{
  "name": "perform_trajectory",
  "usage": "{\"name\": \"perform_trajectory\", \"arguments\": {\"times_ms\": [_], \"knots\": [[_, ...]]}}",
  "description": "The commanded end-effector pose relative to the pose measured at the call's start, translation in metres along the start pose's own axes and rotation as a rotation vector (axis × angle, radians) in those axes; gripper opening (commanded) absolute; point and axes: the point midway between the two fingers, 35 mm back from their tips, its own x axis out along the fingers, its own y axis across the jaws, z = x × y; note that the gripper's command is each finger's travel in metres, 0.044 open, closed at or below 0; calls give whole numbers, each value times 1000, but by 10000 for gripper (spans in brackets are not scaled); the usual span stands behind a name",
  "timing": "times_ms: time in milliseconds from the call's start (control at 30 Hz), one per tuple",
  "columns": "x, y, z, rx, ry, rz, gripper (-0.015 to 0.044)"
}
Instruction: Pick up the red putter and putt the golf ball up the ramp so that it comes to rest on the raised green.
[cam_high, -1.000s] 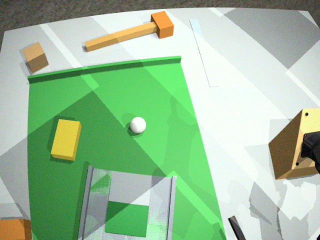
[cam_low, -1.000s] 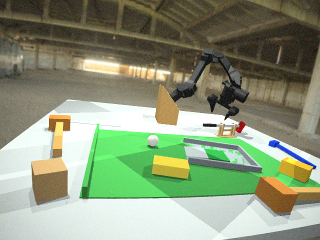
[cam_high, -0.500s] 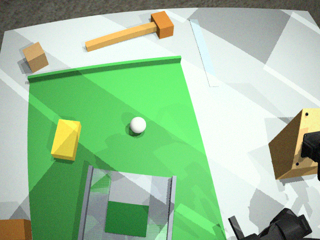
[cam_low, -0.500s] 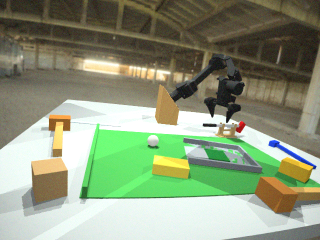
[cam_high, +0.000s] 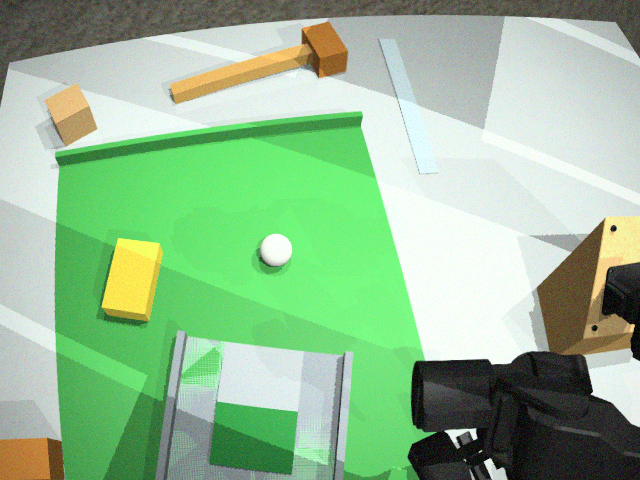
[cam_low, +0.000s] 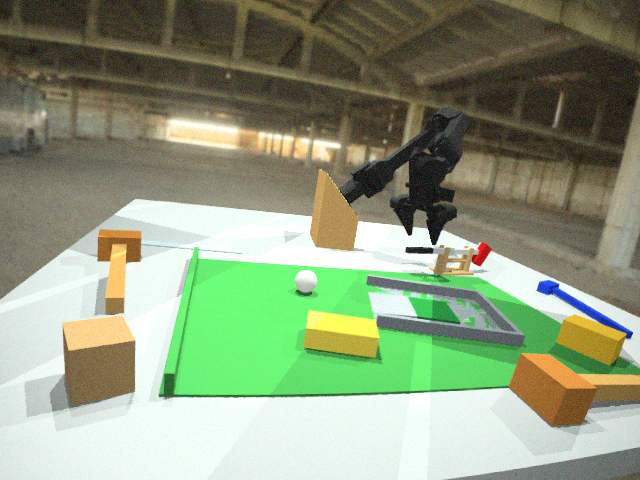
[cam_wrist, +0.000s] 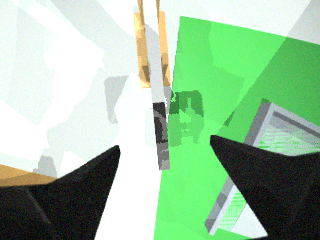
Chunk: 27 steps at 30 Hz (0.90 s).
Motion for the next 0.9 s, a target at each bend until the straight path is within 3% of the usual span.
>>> {"name": "perform_trajectory", "arguments": {"times_ms": [0, 867], "knots": [[13, 2, -2, 9, -9, 6, 440], [52, 3, -13, 9, -10, 6, 440]]}}
